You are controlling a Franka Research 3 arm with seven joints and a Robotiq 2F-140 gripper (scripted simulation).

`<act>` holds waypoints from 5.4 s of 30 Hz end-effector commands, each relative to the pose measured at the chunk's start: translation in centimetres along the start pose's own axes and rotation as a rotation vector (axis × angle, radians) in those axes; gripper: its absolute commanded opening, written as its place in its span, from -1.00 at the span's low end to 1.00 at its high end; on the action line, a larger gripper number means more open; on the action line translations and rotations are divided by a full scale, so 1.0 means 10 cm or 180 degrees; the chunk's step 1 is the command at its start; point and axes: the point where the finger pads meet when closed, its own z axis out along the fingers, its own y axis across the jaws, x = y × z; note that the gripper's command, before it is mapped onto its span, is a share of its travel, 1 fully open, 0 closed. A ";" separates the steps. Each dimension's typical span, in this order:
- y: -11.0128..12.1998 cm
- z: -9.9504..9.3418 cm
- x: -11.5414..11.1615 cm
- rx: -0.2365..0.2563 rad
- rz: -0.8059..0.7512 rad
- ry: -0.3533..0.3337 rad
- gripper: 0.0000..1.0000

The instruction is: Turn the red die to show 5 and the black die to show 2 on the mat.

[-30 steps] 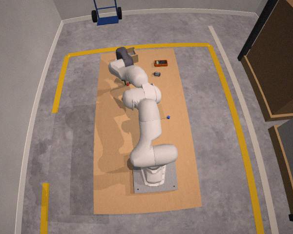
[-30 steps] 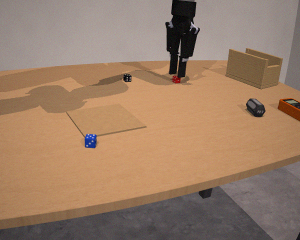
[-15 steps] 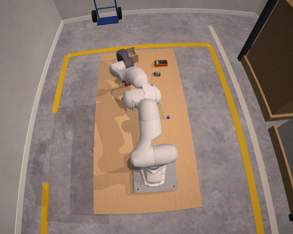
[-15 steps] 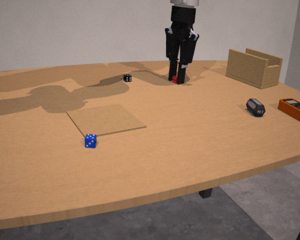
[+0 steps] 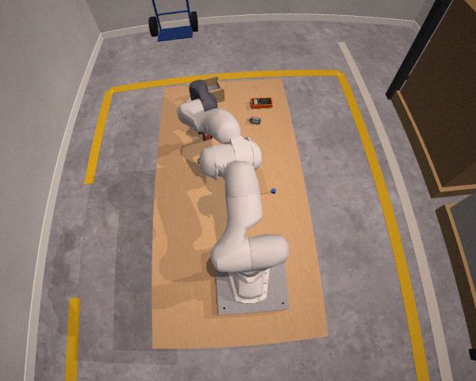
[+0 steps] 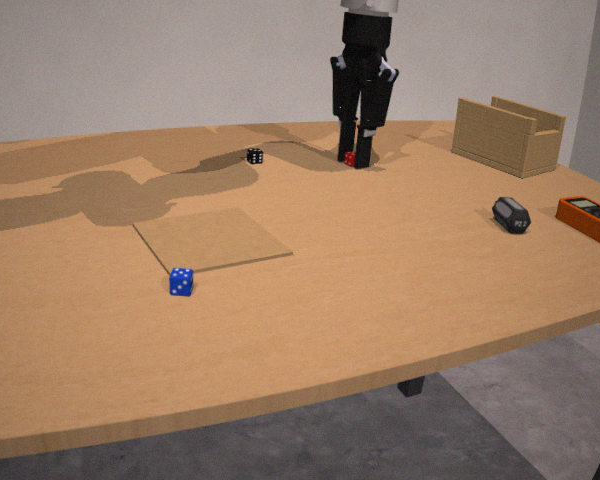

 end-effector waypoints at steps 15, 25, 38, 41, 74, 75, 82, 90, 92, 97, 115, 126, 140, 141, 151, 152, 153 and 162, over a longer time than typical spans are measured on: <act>0.01 0.00 0.01 -0.0013 -0.0016 0.0011 -0.42; 0.01 0.00 0.01 -0.0013 -0.0016 0.0011 -0.42; 0.01 0.00 0.01 -0.0013 -0.0016 0.0011 -0.63; 0.01 0.00 0.01 -0.0013 -0.0016 0.0011 -0.63; 0.01 -0.51 0.01 -0.0013 -0.0016 0.0011 -0.63; 0.00 -0.59 0.01 -0.0013 -0.0016 0.0011 -0.63; 0.00 -0.98 0.01 -0.0013 -0.0016 0.0011 -0.63; 0.00 -1.00 0.01 -0.0013 -0.0016 0.0011 -0.63; 0.00 -1.00 0.01 -0.0013 -0.0016 0.0011 -0.63; 0.01 -1.00 0.00 -0.0014 -0.0012 0.0011 -0.63; 1.04 -1.20 -1.27 -0.0090 0.0559 0.0001 -0.63; 1.45 -1.12 -2.78 -0.0045 0.1088 0.0007 -0.63; 1.46 -1.04 -3.29 -0.0010 0.1256 0.0013 -0.63; 1.46 -1.04 -3.29 -0.0010 0.1256 0.0013 -0.63; 1.46 -1.02 -3.29 -0.0010 0.1256 0.0014 -0.63; 1.46 -1.01 -3.29 -0.0010 0.1256 0.0014 -0.63; 1.46 -1.00 -3.29 -0.0011 0.1256 0.0014 -0.63; 1.46 -0.77 -3.29 -0.0011 0.1256 0.0014 -0.63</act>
